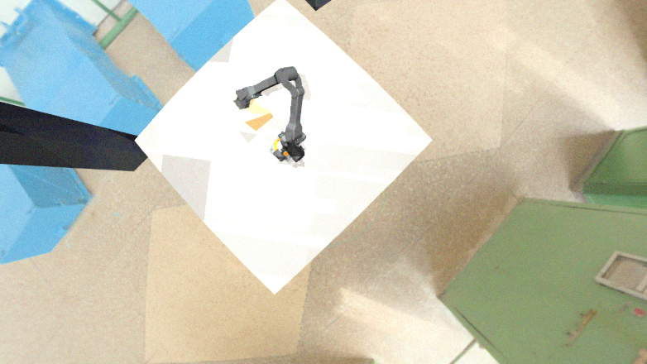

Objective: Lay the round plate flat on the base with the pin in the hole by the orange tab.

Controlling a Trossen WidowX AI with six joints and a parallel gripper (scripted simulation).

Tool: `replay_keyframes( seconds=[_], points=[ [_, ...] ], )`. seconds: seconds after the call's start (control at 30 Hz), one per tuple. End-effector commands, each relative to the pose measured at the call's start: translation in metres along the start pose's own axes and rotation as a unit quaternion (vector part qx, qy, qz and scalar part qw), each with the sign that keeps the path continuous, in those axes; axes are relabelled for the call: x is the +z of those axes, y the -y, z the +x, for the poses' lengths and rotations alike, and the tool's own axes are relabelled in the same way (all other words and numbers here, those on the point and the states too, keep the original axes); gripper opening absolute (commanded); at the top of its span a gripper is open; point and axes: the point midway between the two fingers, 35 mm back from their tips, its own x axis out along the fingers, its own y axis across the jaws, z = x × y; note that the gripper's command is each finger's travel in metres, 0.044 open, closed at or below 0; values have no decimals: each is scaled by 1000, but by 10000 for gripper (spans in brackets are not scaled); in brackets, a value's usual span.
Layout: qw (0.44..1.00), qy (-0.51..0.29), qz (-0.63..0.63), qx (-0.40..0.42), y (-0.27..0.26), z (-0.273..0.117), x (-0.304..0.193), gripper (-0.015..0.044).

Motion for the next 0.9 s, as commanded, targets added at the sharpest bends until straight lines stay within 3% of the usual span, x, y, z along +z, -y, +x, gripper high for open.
replay_keyframes(
  seconds=[0.0,0.87],
  points=[
    [1000,2,-1,2,-7,-1,-3,0],
    [1000,1,-1,3,-23,-1,-30,0]
  ],
)
